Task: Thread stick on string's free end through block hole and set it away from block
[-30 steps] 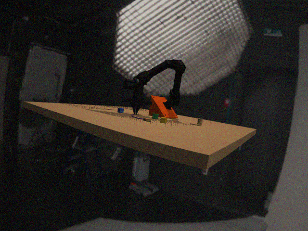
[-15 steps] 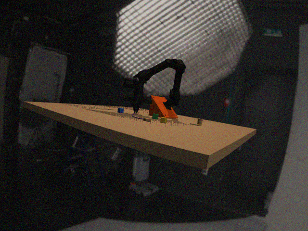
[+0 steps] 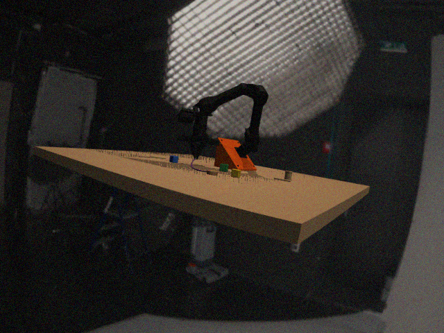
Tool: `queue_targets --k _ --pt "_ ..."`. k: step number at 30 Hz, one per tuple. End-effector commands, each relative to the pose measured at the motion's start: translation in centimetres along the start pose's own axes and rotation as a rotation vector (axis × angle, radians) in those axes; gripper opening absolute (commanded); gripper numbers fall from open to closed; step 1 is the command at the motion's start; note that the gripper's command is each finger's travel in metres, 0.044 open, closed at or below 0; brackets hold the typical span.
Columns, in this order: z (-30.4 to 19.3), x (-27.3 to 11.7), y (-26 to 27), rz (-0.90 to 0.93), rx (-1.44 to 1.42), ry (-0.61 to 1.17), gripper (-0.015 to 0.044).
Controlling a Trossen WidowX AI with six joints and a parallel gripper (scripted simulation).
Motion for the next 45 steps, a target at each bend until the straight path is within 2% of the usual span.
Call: queue_targets --k 1,20,31,45 --pt "-0.2 -0.7 0.0 0.008 -0.010 0.000 0.0000" --pt "-0.1 -3.2 -0.1 0.008 -0.010 0.000 0.0000" --pt "0.0 -2.8 -0.1 0.001 -0.007 0.001 0.0000" --pt "-1.0 -2.9 0.0 0.004 -0.499 0.000 0.0000"
Point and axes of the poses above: the point midway between the two fingers, 35 mm back from their tips, its own x axis out along the fingers, its own y axis across the jaws, z = x × y, the point moved 5 cm from there along -x, back along the fingers, and after that the axes turned 6 degrees about -x, right-handed, at the moved point
